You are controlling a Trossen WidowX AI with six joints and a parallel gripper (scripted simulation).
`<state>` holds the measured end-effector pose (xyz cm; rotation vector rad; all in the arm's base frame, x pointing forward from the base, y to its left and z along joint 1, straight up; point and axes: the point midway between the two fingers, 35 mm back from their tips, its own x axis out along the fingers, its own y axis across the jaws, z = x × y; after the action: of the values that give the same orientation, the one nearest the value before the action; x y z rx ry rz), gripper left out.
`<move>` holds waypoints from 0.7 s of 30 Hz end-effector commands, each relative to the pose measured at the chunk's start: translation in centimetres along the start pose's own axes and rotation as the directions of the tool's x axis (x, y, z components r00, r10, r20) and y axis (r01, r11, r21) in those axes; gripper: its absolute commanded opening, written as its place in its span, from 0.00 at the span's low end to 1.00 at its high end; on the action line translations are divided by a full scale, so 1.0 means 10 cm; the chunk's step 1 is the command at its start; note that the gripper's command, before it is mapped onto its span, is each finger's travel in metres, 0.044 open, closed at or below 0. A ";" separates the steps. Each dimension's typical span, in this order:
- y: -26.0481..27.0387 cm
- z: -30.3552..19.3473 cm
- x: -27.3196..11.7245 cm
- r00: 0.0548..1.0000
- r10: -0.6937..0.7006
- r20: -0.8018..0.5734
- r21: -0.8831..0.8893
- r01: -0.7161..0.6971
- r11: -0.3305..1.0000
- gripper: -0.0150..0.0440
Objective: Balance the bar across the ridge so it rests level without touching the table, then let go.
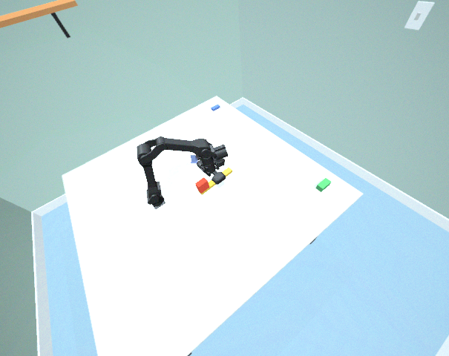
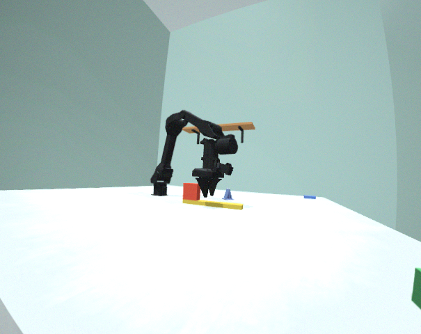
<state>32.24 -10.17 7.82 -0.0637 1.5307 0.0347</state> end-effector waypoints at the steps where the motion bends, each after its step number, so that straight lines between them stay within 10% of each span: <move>1: 0.01 -0.01 0.07 1.000 0.007 -0.005 -0.004 -0.007 1.000 0.79; 21: 0.01 -0.02 0.27 1.000 0.007 -0.005 -0.004 -0.007 1.000 0.79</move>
<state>32.22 -10.16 5.31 -0.0629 1.5338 0.0356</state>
